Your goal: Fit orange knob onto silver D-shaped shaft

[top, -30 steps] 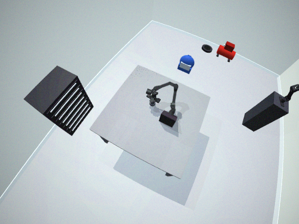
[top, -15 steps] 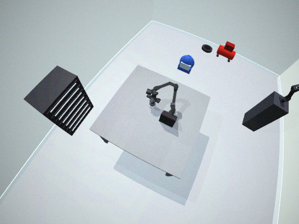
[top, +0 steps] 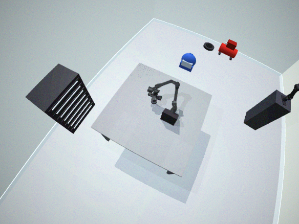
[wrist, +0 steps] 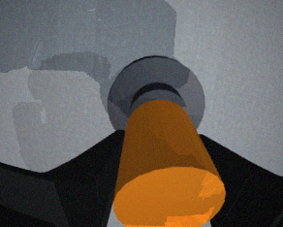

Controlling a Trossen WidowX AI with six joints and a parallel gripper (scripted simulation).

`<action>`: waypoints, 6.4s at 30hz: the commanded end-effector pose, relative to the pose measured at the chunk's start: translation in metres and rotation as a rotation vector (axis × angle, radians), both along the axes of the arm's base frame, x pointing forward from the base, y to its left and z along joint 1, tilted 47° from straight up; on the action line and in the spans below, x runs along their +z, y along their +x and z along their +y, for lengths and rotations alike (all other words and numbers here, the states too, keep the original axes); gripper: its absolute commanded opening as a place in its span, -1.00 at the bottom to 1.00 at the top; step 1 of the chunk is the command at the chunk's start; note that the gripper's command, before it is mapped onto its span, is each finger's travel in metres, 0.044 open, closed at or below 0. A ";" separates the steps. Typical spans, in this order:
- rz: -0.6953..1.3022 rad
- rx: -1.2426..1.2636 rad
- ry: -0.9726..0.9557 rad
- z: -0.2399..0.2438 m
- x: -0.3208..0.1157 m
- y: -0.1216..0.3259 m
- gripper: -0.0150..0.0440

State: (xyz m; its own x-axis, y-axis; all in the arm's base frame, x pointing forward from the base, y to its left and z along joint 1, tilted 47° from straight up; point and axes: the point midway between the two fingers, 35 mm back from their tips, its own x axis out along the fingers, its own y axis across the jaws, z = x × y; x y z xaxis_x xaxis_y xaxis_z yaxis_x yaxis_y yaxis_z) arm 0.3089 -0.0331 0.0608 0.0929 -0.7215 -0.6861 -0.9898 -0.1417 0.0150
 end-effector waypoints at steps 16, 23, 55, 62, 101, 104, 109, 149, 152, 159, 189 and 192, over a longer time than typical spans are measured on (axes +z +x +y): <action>0.085 0.086 -0.011 -0.003 0.000 0.007 -0.49; 0.104 0.103 -0.013 0.000 0.002 0.005 -0.49; 0.237 0.229 -0.031 -0.002 -0.001 0.002 -0.49; 0.271 0.262 -0.035 0.001 0.002 0.003 -0.49; 0.388 0.373 -0.050 -0.003 -0.001 0.003 -0.49; 0.388 0.373 -0.050 -0.002 -0.001 0.003 -0.49; 0.388 0.373 -0.050 -0.001 0.000 0.003 -0.49; 0.539 0.517 -0.070 -0.003 -0.002 0.003 -0.49; 0.539 0.517 -0.070 -0.003 -0.002 0.003 -0.49; 0.544 0.521 -0.071 -0.003 -0.002 0.003 -0.49; 0.548 0.526 -0.071 -0.003 -0.002 0.003 -0.49; 0.548 0.526 -0.071 -0.003 -0.002 0.003 -0.49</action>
State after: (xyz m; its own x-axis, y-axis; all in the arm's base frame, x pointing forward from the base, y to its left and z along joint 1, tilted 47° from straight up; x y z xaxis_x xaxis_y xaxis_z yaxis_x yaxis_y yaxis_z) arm 0.3120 -0.0360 0.0591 0.0953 -0.7205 -0.6869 -0.6435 -0.5711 0.5097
